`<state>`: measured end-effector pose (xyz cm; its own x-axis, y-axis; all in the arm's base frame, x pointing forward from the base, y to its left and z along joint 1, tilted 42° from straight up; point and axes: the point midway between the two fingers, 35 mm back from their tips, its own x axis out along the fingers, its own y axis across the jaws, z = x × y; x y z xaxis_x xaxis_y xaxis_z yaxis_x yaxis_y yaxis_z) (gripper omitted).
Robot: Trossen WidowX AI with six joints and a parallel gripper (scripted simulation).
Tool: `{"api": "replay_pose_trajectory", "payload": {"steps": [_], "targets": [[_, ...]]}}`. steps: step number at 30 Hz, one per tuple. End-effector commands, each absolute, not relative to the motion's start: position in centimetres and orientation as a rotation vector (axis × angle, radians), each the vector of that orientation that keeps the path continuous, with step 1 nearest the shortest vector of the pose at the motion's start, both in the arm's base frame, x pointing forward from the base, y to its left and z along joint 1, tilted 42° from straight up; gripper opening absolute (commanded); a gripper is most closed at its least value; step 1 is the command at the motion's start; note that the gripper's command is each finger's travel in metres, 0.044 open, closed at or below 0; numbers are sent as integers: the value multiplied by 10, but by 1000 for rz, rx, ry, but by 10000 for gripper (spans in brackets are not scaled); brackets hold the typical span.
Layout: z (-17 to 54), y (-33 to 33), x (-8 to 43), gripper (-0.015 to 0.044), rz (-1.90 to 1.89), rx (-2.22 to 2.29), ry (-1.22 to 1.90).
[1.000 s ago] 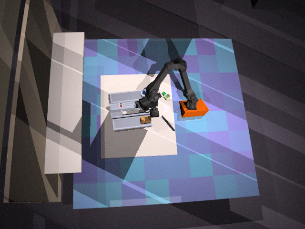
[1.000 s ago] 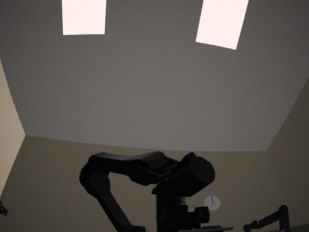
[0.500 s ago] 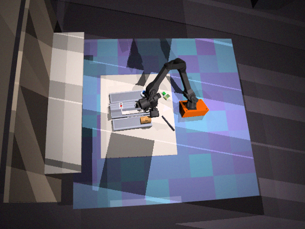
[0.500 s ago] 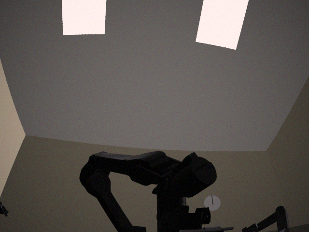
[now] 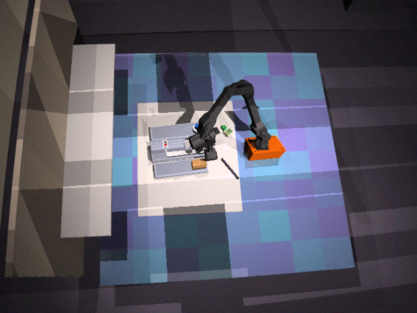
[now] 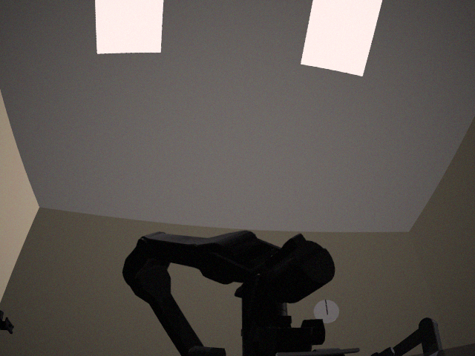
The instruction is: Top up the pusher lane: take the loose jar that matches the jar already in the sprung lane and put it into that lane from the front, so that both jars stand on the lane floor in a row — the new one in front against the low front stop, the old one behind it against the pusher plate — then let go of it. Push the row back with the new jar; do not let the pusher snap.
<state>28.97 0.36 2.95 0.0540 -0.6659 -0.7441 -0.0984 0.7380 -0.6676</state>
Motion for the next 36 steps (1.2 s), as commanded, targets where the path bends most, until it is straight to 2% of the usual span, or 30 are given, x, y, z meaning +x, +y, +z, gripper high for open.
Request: {"api": "replay_pose_trajectory", "payload": {"steps": [1, 36], "targets": [[31, 6, 302, 0, -484, -648, 1446], [31, 8, 315, 0, -484, -648, 1446]]}}
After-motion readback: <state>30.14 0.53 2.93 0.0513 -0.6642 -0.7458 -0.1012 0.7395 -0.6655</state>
